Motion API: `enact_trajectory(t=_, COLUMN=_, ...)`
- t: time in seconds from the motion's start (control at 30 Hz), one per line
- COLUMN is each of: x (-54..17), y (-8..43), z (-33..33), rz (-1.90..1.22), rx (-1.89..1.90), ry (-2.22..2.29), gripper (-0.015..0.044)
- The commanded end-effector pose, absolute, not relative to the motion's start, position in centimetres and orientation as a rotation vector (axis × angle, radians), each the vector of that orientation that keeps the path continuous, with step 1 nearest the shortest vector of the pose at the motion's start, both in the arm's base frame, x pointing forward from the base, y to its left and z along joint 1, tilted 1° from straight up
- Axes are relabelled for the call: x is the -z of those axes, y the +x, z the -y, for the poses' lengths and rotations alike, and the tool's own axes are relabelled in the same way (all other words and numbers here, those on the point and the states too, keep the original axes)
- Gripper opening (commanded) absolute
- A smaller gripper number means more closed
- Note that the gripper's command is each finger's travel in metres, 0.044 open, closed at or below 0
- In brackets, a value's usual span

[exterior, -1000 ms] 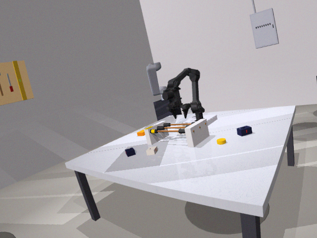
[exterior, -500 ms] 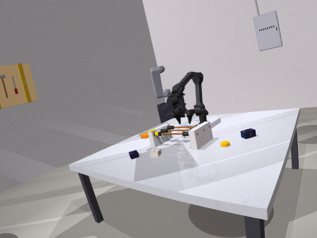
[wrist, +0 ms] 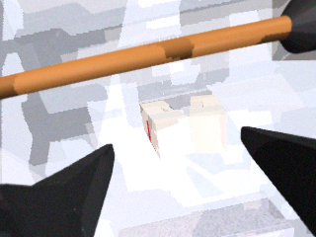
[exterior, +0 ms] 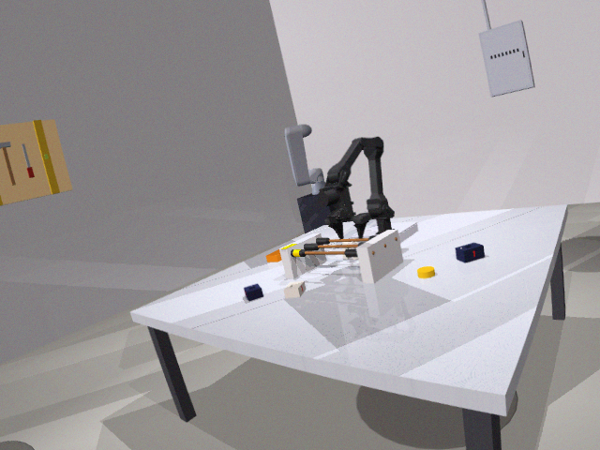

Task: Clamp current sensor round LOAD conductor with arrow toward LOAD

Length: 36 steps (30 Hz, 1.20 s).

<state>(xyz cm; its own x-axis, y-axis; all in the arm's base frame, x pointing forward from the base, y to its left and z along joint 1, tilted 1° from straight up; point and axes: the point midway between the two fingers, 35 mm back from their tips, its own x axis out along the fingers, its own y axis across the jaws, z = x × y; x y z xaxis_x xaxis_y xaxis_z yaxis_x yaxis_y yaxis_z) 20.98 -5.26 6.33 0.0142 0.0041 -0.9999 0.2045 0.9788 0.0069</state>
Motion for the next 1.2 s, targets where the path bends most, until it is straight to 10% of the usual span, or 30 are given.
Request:
enact_trajectory(t=0.0, x=-5.45, y=20.86, z=5.18, rz=-1.555, rx=0.152, ry=0.165, gripper=0.0440)
enact_trajectory(t=1.17, x=-5.68, y=20.92, z=5.24, rz=-1.553, rx=0.156, ry=0.166, gripper=0.0162)
